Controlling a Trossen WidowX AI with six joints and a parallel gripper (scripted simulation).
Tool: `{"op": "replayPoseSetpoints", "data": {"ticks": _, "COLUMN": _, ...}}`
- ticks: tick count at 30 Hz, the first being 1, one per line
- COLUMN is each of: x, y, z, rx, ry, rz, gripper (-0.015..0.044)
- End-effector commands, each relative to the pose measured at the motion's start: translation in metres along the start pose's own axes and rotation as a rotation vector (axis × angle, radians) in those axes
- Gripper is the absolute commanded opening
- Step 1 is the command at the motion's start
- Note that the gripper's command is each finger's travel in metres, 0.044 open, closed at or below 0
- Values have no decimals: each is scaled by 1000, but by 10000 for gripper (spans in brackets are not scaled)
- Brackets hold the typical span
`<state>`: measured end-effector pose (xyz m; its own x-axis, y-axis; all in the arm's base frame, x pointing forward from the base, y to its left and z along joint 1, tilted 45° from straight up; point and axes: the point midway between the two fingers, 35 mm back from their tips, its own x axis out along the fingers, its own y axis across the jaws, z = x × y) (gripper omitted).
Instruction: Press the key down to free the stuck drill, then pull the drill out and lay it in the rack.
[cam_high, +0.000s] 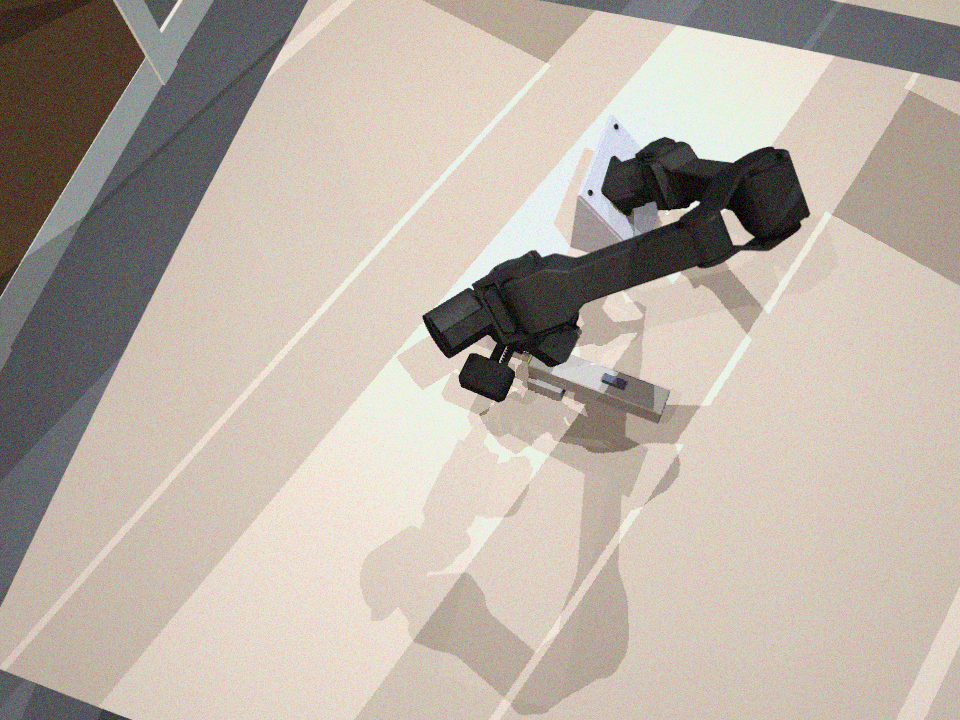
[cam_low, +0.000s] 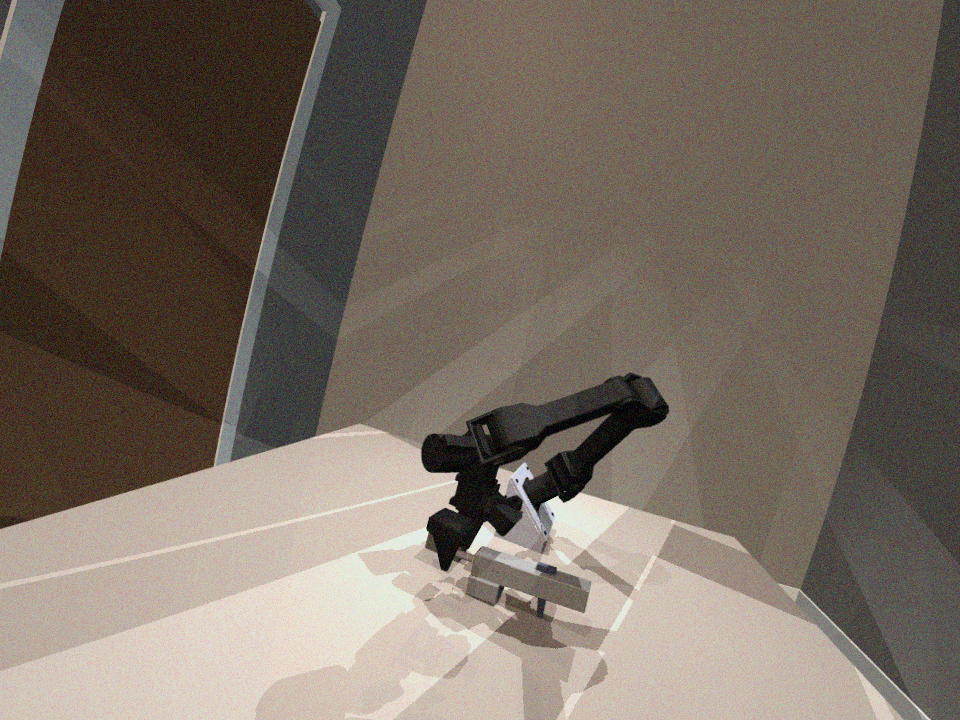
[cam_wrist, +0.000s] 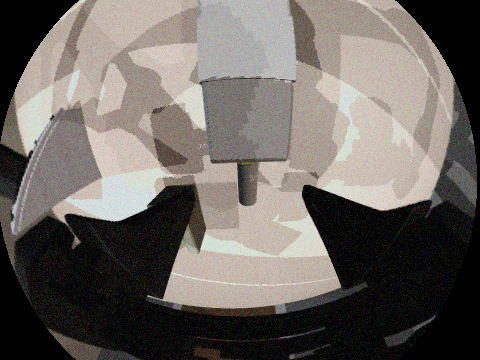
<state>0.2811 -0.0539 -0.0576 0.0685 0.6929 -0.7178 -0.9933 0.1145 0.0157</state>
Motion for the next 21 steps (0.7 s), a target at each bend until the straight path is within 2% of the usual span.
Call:
{"op": "replayPoseSetpoints", "data": {"ticks": 1, "x": 9, "y": 1, "z": 3, "rx": 3, "ry": -6, "rz": 0, "gripper": 440}}
{"op": "replayPoseSetpoints", "data": {"ticks": 15, "x": 25, "y": 2, "z": 9, "rx": 3, "ry": -9, "rz": 1, "gripper": 440}}
{"op": "replayPoseSetpoints", "data": {"ticks": 21, "x": 22, "y": 1, "z": 7, "rx": -1, "ry": -4, "rz": 2, "gripper": 282}}
